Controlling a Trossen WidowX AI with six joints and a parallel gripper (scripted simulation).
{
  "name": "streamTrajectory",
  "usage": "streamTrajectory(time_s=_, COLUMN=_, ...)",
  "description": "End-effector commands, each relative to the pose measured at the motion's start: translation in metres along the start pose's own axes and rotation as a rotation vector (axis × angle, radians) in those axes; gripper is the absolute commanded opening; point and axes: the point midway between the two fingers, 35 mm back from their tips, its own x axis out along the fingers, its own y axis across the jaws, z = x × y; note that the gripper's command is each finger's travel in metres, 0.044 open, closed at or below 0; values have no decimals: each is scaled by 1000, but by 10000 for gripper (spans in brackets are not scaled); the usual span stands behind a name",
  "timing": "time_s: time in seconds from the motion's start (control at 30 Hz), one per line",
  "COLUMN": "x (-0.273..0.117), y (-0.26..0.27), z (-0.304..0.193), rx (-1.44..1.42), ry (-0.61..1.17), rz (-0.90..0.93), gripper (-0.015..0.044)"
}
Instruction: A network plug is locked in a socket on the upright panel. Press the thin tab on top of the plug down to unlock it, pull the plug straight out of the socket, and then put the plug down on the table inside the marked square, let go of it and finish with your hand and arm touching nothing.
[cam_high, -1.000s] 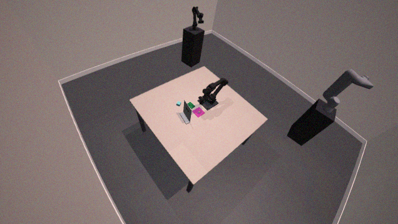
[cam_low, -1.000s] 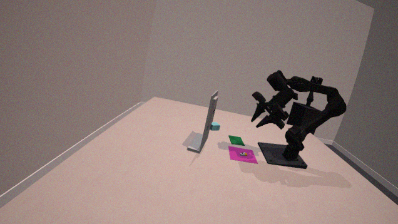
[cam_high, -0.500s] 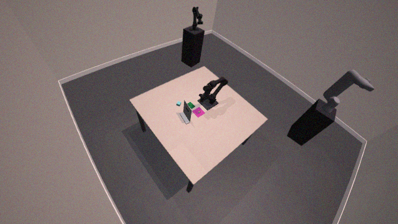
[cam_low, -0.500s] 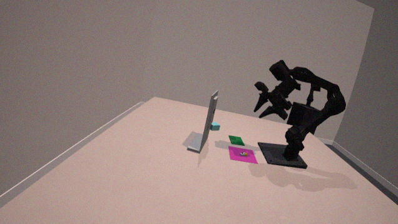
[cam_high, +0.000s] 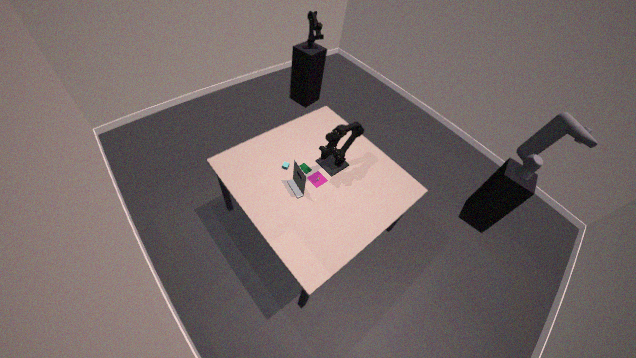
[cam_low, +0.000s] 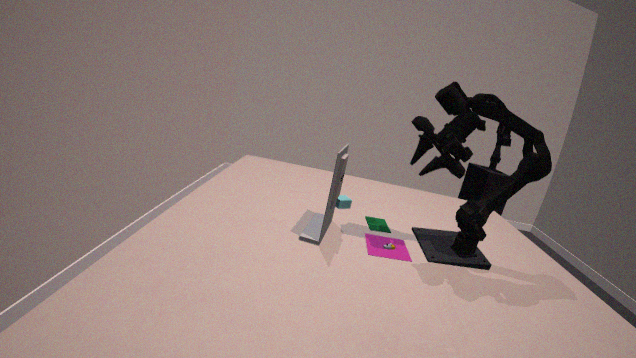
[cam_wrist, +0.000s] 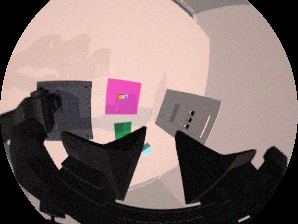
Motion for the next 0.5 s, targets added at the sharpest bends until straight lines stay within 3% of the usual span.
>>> streamTrajectory(time_s=0.0, x=-3, y=-1, z=1, rx=-5, ry=-5, rz=5, gripper=235)
streamTrajectory(time_s=0.27, x=-3, y=-1, z=1, rx=-5, ry=-5, rz=5, gripper=440)
streamTrajectory(time_s=0.47, x=-3, y=-1, z=1, rx=-5, ry=-5, rz=5, gripper=440)
